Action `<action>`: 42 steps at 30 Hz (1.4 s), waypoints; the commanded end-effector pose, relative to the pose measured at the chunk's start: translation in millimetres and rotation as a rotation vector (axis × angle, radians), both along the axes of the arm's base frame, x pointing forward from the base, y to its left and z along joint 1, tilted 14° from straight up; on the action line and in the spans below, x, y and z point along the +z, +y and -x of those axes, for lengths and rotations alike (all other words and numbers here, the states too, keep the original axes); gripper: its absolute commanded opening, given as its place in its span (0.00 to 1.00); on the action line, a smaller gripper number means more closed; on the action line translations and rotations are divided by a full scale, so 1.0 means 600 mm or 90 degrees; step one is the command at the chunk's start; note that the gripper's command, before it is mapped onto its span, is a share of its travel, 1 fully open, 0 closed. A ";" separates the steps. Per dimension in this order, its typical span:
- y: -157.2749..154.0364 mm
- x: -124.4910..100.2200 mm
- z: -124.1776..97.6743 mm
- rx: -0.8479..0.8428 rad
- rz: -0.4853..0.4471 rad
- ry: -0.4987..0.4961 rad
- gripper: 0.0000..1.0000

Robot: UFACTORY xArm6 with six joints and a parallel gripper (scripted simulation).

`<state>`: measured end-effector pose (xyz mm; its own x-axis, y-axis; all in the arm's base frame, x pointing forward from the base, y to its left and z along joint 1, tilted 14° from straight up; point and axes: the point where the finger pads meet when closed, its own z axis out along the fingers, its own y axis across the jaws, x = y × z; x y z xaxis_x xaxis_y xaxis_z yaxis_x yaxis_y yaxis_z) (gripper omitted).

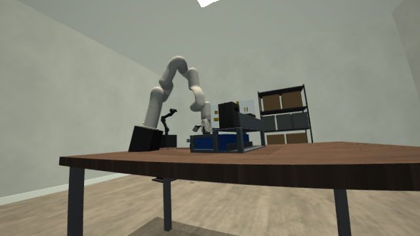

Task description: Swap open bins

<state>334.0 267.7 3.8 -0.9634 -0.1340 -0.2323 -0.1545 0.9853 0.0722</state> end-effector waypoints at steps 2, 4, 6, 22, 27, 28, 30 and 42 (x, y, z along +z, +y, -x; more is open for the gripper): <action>0.001 0.002 -0.001 0.000 -0.001 -0.001 0.00; 0.001 0.002 -0.001 0.000 -0.001 -0.001 0.00; 0.001 0.002 -0.001 0.000 -0.001 -0.001 0.00; -0.001 0.018 0.002 0.000 -0.001 -0.001 0.00; -0.002 0.028 0.005 0.000 -0.001 -0.001 0.00; -0.002 0.032 0.006 0.000 -0.001 -0.001 0.00; -0.003 0.041 0.008 0.000 -0.001 -0.001 0.00; -0.009 0.094 0.020 0.000 -0.001 -0.001 0.00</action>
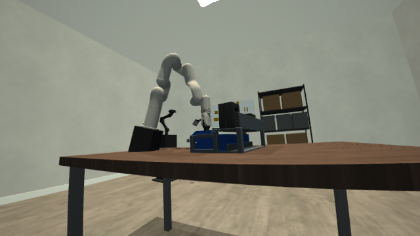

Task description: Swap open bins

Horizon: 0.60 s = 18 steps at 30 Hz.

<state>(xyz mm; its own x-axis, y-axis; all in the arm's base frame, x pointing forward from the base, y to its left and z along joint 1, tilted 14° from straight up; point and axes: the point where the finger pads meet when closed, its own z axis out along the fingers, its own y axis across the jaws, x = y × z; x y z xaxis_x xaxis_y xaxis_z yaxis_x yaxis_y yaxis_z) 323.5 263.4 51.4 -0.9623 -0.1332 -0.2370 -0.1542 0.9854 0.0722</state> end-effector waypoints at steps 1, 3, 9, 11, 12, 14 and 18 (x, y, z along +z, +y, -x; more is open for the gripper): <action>-0.002 0.020 0.003 0.001 -0.001 0.002 0.00; -0.003 0.029 0.006 0.001 -0.001 0.002 0.00; -0.006 0.050 0.010 0.001 -0.001 0.002 0.00; -0.006 0.055 0.011 0.001 -0.001 0.002 0.00; -0.006 0.057 0.012 0.001 -0.001 0.002 0.00; -0.007 0.059 0.012 0.001 -0.001 0.002 0.00; -0.007 0.061 0.013 0.001 -0.001 0.002 0.00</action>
